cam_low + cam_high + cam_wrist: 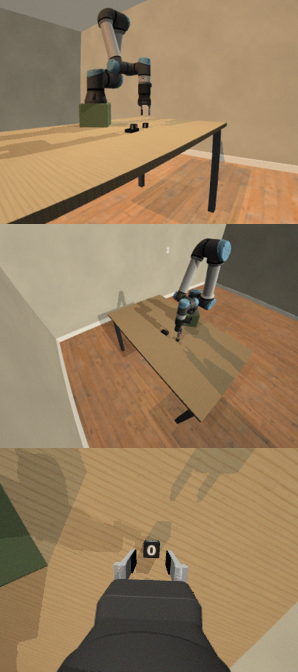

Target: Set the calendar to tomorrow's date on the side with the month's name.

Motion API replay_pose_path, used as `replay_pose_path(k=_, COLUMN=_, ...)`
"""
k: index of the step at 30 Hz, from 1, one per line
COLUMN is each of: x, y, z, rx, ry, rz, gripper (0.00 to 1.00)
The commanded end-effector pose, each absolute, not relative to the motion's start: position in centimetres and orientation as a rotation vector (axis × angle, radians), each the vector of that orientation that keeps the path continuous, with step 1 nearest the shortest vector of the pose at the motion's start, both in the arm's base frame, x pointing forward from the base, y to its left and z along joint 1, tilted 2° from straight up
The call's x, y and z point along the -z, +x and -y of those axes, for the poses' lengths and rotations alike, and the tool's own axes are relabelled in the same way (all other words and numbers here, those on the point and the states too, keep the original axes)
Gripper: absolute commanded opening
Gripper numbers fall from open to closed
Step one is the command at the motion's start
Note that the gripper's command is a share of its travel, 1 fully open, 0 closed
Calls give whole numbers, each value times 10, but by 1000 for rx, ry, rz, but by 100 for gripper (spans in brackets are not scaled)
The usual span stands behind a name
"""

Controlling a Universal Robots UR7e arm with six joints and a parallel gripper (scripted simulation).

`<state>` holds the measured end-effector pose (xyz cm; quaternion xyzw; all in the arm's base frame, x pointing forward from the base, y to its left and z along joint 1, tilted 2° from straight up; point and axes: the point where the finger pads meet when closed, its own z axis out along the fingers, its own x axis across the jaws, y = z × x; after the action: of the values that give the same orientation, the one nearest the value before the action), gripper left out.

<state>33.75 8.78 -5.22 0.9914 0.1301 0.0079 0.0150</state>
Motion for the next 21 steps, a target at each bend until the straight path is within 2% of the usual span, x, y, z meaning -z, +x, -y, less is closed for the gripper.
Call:
replay_pose_path(k=1, x=51, y=337, z=-88, rx=-23, ry=3079, rz=-404, gripper=87)
replay_pose_path(k=21, x=51, y=336, z=-90, rx=-62, ry=2845, rz=-372, gripper=87)
